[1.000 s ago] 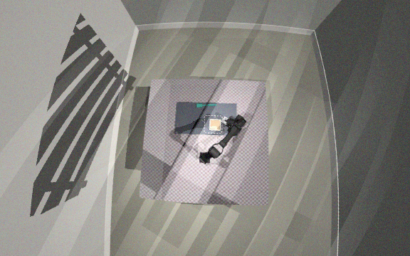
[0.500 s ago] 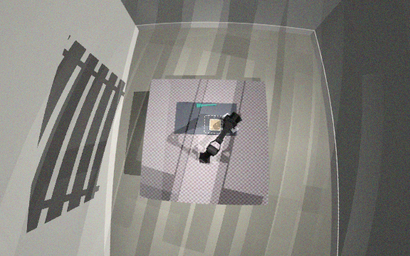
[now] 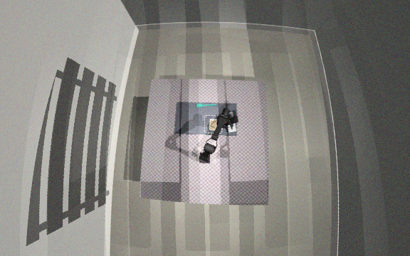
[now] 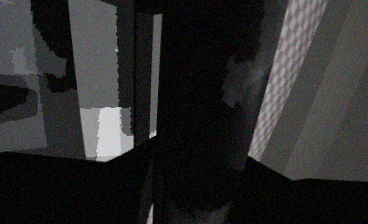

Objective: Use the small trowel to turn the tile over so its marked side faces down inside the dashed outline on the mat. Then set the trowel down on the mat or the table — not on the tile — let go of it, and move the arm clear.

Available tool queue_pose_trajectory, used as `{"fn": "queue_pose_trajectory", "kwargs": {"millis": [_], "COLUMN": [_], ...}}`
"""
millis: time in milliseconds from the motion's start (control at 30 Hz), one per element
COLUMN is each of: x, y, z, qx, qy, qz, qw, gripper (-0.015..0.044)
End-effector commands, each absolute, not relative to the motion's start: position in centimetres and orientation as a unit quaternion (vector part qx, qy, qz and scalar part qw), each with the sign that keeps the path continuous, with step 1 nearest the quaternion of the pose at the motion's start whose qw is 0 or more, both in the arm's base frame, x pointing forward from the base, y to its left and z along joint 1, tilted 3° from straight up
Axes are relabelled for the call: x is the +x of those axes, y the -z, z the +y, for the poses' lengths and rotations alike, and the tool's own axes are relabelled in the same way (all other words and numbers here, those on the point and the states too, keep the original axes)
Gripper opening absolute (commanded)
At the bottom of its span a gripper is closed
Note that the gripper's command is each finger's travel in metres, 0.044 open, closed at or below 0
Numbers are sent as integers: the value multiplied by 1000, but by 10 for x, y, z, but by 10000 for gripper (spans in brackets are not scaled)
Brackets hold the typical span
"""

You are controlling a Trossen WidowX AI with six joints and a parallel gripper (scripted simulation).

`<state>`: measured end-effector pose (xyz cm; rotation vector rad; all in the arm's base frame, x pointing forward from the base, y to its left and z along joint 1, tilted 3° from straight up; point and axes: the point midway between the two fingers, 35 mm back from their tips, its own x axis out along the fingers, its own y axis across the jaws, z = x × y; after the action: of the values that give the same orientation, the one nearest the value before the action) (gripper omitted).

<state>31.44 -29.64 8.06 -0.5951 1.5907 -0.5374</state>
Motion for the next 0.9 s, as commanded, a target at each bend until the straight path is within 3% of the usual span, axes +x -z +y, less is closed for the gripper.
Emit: {"fn": "queue_pose_trajectory", "kwargs": {"millis": [0,167,867], "x": [318,321,322], "y": [-93,-102,-82], "z": [-292,-286,-286], "qx": [-255,-253,-245], "qy": [298,354,355], "qz": [682,667,669], "qw": [617,606,605], "gripper": [0,0,0]}}
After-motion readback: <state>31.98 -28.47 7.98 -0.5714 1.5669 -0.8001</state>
